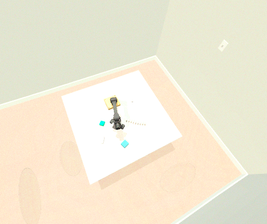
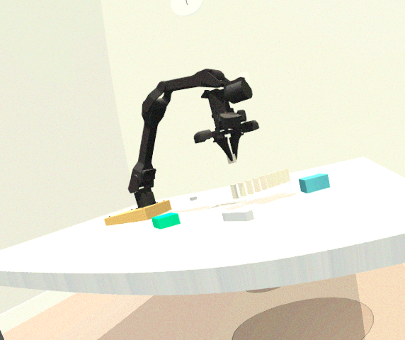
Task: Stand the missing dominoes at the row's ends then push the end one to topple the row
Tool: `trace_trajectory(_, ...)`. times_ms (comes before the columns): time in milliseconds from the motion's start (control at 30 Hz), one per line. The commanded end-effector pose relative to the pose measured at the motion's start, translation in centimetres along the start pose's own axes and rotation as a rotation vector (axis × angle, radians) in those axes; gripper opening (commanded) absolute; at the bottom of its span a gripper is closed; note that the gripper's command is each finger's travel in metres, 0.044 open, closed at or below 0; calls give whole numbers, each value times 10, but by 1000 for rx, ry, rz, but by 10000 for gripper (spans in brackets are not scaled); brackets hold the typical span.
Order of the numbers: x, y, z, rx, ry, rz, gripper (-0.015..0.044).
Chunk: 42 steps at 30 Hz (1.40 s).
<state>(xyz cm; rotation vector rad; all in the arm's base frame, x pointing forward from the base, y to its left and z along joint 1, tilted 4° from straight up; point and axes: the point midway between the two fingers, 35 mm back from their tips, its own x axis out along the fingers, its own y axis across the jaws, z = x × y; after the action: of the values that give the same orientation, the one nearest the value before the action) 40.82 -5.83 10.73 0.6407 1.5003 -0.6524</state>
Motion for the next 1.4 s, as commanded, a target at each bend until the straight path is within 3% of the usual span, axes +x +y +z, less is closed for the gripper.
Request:
trace_trajectory(0,5,-9,36,-142,6,-13,28)
trace_trajectory(400,9,-13,59,-247,-4,-13,28)
trace_trajectory(1367,66,26,104,-338,-398,27,28)
